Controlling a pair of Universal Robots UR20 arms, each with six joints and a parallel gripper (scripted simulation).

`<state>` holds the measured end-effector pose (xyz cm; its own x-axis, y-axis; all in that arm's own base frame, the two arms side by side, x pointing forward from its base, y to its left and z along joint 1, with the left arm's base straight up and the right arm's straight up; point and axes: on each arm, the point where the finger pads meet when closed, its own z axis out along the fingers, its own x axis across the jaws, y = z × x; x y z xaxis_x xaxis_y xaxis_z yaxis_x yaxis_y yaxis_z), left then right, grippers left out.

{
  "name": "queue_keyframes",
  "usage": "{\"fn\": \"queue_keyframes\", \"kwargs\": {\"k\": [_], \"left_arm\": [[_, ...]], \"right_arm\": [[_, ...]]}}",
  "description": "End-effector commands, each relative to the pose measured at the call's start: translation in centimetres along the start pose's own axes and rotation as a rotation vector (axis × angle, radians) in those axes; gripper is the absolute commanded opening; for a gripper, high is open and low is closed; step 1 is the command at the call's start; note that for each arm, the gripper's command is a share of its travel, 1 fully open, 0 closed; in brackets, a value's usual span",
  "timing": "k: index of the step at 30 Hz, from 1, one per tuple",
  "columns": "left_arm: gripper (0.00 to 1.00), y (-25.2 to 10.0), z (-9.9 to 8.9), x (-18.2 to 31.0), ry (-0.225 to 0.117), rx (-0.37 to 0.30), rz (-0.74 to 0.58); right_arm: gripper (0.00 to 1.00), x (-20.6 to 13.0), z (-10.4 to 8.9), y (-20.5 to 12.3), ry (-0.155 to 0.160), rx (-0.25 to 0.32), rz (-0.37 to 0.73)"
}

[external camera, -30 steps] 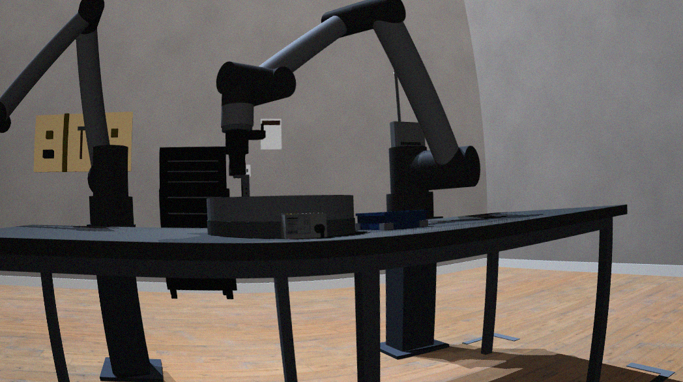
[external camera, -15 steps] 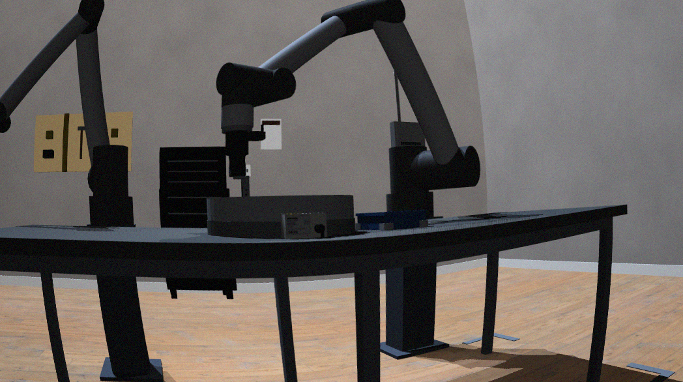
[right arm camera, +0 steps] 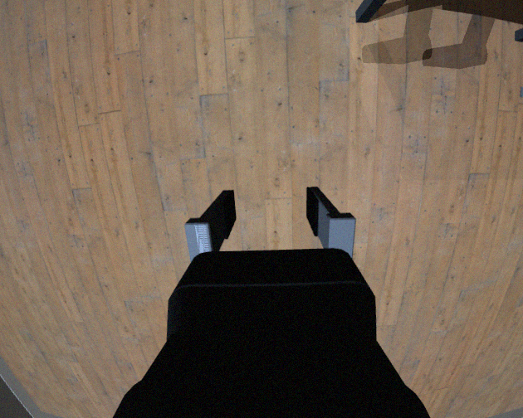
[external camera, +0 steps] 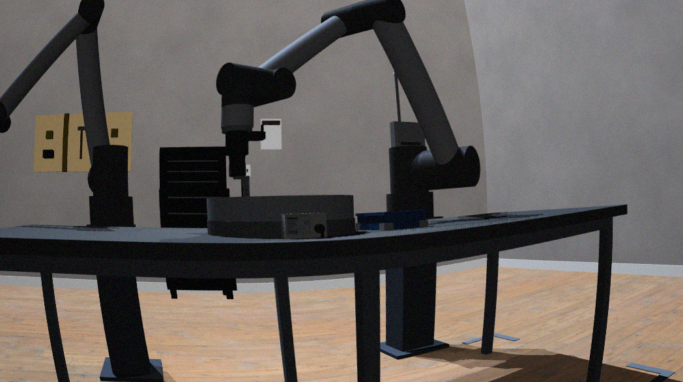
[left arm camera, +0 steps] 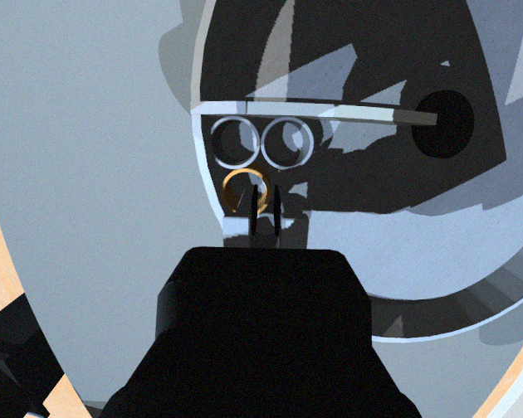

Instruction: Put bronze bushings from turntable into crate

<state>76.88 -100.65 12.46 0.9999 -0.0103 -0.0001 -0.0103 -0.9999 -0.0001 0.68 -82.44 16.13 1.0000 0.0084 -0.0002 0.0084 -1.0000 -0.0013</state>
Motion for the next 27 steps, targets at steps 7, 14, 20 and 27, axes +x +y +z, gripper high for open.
{"fn": "queue_keyframes", "kwargs": {"k": [7,14,20,27], "left_arm": [[0.36,0.0,0.4,0.0,0.001,-0.001,0.0],[0.36,0.0,1.1,0.0,0.001,-0.001,0.0],[0.36,0.0,1.1,0.0,0.001,-0.001,0.0],[0.36,0.0,1.1,0.0,0.001,-0.001,0.0]], "right_arm": [[1.0,0.0,-0.1,0.1,0.0,-0.001,0.0],[1.0,0.0,-0.1,0.1,0.0,-0.001,0.0],[1.0,0.0,-0.1,0.1,0.0,-0.001,0.0],[1.0,0.0,-0.1,0.1,0.0,-0.001,0.0]]}}
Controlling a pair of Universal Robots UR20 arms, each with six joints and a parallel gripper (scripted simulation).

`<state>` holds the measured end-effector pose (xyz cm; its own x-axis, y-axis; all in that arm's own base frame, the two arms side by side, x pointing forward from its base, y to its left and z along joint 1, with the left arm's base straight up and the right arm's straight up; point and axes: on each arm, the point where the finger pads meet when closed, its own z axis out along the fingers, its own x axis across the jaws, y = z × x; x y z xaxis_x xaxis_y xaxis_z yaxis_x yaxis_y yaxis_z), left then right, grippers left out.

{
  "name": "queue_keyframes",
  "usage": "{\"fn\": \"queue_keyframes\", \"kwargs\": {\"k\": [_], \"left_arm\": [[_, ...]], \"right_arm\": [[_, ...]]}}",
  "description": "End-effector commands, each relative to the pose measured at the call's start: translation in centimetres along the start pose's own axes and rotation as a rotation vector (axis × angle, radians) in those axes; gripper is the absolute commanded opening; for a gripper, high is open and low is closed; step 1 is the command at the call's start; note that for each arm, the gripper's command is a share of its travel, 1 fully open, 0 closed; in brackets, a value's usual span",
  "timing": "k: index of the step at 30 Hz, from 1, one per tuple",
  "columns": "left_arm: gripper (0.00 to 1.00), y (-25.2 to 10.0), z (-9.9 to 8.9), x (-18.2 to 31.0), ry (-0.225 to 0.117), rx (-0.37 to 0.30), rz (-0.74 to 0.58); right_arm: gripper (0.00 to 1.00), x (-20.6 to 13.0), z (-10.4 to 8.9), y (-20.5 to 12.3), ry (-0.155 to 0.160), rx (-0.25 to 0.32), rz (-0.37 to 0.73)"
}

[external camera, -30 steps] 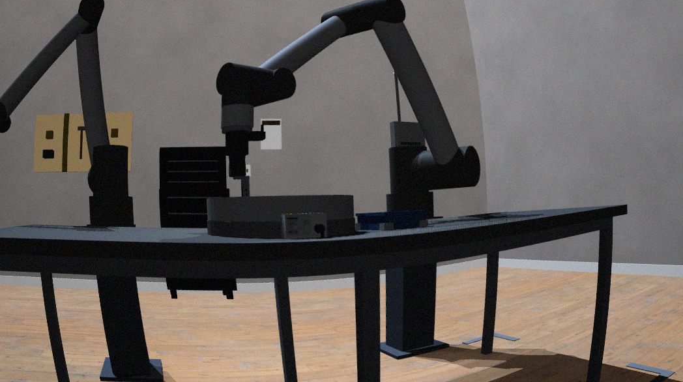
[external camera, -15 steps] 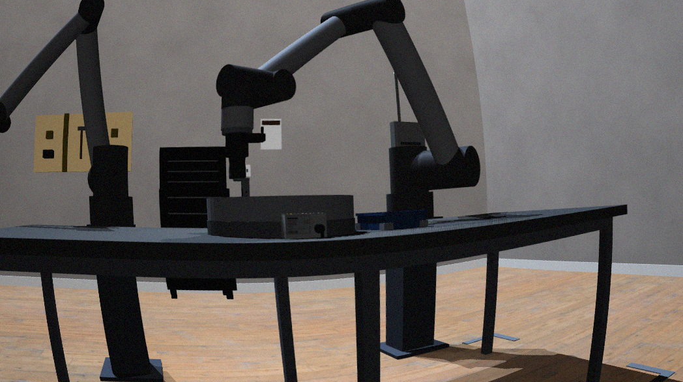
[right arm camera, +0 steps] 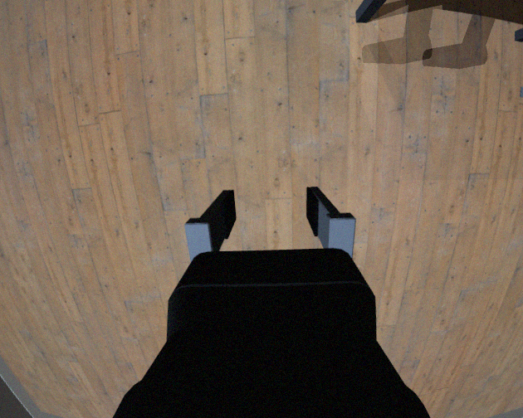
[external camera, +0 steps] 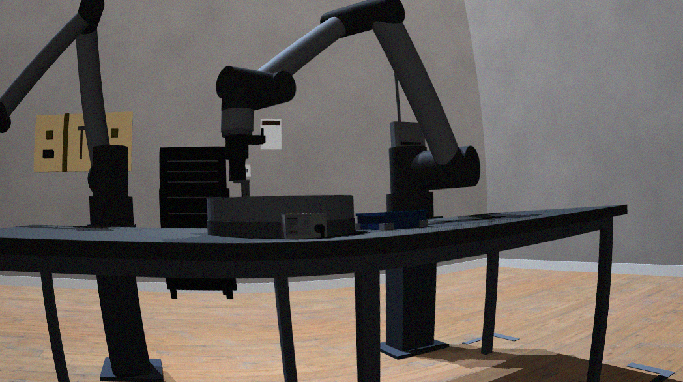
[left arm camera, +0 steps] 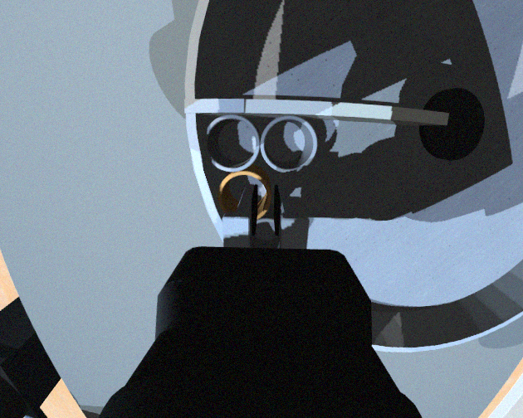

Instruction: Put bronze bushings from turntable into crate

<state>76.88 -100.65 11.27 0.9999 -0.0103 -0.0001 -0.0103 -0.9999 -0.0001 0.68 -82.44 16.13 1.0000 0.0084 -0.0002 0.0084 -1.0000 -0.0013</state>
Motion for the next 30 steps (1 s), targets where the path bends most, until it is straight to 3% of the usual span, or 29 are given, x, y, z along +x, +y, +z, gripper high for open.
{"fn": "queue_keyframes", "kwargs": {"k": [1,30], "left_arm": [[0.36,0.05,-0.12,0.03,0.001,-0.001,0.0],[0.36,0.05,0.25,0.03,0.001,-0.001,0.0]], "right_arm": [[1.0,0.01,-0.07,0.05,0.0,-0.001,0.0],[1.0,0.01,-0.07,0.05,0.0,-0.001,0.0]]}}
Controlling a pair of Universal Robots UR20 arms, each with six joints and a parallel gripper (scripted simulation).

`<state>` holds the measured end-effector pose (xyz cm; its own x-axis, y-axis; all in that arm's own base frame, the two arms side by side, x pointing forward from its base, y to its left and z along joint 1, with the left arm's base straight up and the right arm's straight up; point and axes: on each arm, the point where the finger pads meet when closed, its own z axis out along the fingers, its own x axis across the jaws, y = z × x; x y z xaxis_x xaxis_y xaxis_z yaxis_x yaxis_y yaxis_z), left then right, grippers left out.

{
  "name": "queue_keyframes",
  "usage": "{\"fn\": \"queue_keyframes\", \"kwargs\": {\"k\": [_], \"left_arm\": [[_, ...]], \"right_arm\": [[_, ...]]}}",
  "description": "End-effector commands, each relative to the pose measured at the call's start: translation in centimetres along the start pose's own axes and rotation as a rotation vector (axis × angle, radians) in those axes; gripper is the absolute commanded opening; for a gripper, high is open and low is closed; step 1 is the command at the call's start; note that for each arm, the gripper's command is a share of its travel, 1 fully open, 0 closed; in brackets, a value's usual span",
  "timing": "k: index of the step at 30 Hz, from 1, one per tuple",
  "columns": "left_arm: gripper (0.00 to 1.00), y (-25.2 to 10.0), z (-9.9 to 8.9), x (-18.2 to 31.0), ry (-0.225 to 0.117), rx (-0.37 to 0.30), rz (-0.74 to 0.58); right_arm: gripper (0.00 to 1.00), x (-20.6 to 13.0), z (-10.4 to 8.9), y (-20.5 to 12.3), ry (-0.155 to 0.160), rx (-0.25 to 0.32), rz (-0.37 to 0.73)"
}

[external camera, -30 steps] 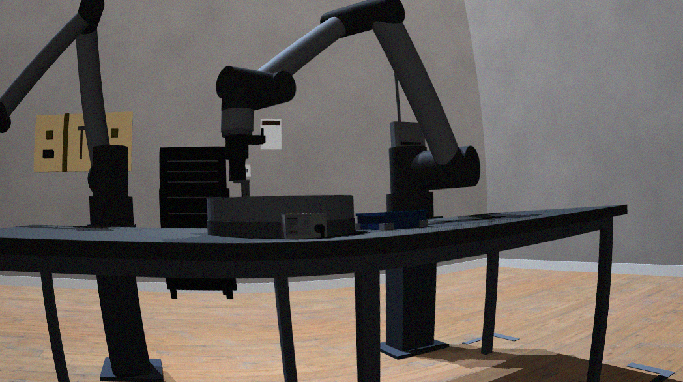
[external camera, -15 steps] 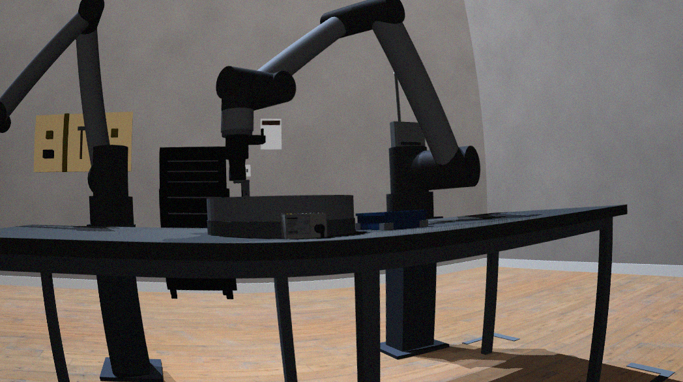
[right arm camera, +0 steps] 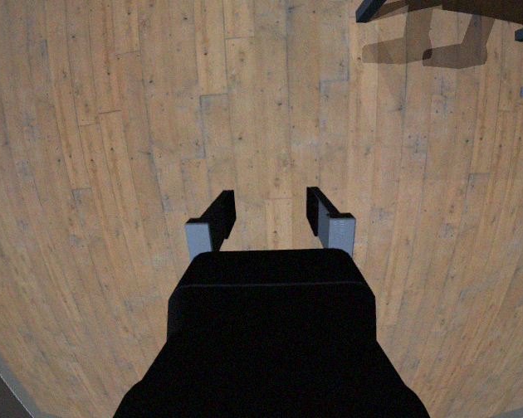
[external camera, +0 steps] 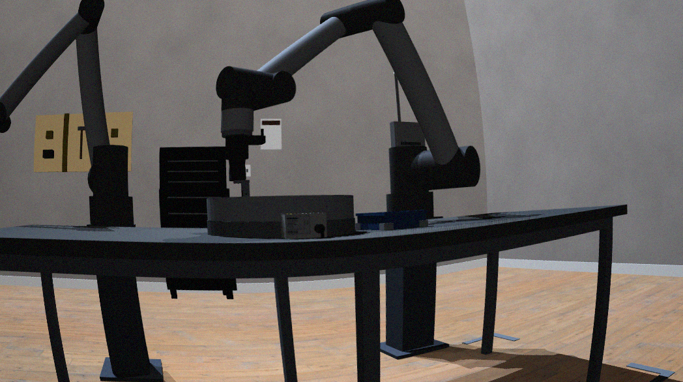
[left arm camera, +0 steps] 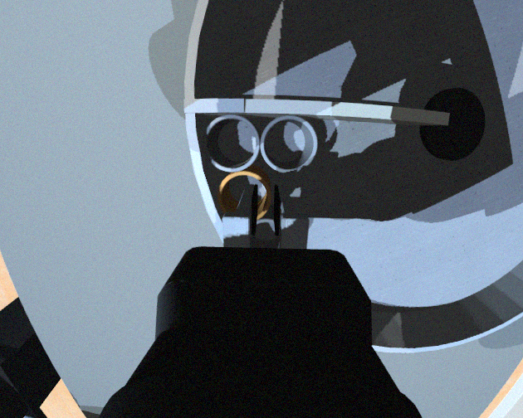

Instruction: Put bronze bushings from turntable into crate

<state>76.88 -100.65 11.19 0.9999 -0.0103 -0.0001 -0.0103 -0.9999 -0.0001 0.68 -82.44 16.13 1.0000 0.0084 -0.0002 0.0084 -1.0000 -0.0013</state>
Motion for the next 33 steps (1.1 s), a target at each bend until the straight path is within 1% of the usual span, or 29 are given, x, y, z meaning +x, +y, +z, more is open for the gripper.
{"fn": "queue_keyframes", "kwargs": {"k": [1,7,15,33], "left_arm": [[0.36,0.0,0.3,0.0,0.001,-0.001,0.0],[0.36,0.0,1.4,0.0,0.001,-0.001,0.0],[0.36,0.0,2.1,0.0,0.001,-0.001,0.0],[0.36,0.0,2.2,0.0,0.001,-0.001,0.0]], "right_arm": [[1.0,0.0,-0.1,0.1,0.0,-0.001,0.0],[1.0,0.0,-0.1,0.1,0.0,-0.001,0.0],[1.0,0.0,-0.1,0.1,0.0,-0.001,0.0],[1.0,0.0,-0.1,0.1,0.0,-0.001,0.0]]}}
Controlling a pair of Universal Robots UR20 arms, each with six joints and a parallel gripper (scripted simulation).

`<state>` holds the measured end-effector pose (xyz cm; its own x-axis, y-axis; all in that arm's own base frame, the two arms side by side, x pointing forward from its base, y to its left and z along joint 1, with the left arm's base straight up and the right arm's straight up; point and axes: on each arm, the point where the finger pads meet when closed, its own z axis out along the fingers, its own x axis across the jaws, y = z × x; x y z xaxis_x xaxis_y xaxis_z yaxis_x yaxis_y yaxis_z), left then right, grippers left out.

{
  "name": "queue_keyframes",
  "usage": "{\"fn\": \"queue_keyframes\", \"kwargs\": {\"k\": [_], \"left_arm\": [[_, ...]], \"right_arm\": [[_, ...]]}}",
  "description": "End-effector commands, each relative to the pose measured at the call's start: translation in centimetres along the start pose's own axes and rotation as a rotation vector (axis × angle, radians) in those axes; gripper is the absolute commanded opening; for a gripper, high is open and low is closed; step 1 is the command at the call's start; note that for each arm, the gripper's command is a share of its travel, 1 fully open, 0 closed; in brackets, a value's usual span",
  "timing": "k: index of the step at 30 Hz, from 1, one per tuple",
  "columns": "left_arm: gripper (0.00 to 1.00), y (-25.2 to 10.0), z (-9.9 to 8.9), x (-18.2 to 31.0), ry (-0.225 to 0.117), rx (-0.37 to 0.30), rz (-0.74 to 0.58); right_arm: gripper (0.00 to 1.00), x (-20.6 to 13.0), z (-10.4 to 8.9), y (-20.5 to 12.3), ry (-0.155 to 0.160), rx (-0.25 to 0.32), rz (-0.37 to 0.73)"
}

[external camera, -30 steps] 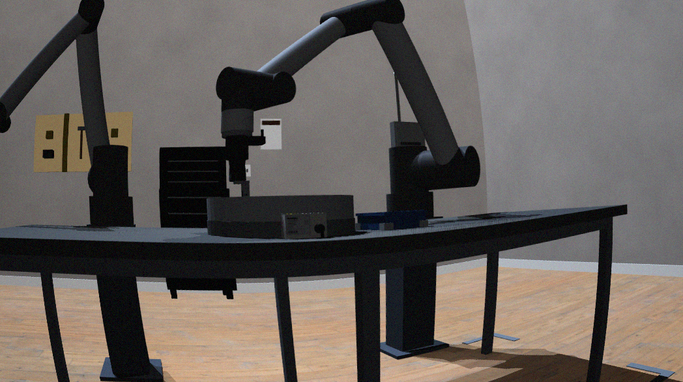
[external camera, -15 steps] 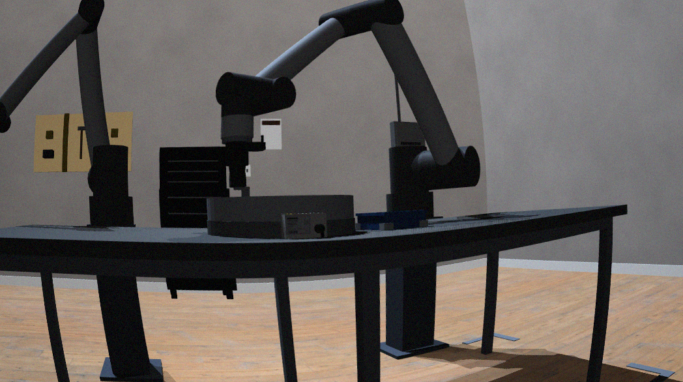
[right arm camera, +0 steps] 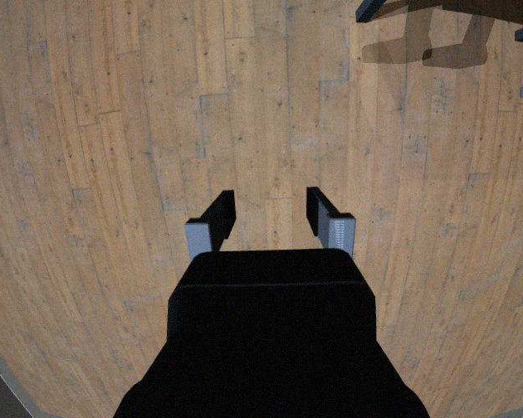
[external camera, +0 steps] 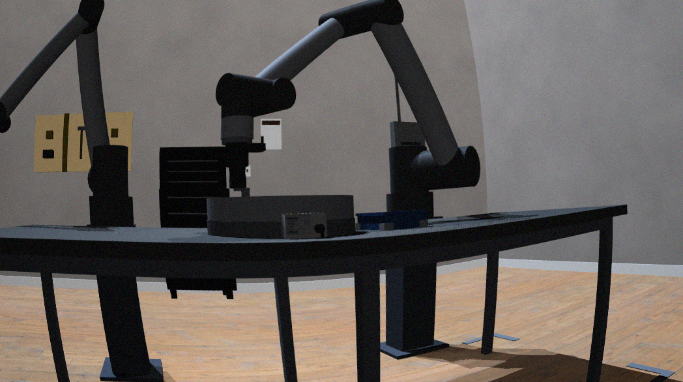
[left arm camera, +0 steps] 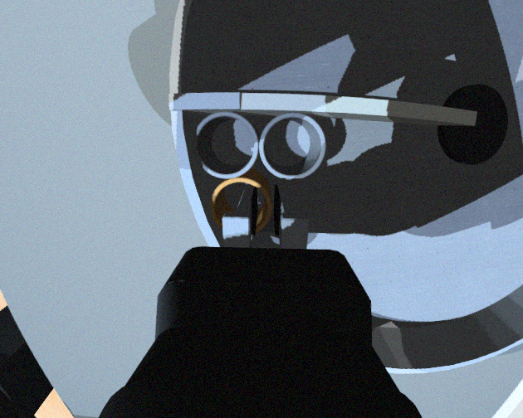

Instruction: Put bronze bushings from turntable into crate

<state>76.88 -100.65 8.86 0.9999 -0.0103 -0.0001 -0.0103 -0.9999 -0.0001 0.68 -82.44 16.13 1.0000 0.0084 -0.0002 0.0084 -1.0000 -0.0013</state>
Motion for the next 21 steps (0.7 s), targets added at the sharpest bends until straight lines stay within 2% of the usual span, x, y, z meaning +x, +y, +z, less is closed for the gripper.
{"fn": "queue_keyframes", "kwargs": {"k": [1,20,21], "left_arm": [[0.36,0.05,-0.13,0.03,0.001,-0.001,0.0],[0.36,0.05,-0.13,0.03,0.001,-0.001,0.0],[0.0,0.05,-0.13,0.03,0.001,-0.001,0.0]], "right_arm": [[1.0,0.01,-0.07,0.05,0.0,-0.001,0.0],[1.0,0.01,-0.07,0.05,0.0,-0.001,0.0],[1.0,0.01,-0.07,0.05,0.0,-0.001,0.0]]}}
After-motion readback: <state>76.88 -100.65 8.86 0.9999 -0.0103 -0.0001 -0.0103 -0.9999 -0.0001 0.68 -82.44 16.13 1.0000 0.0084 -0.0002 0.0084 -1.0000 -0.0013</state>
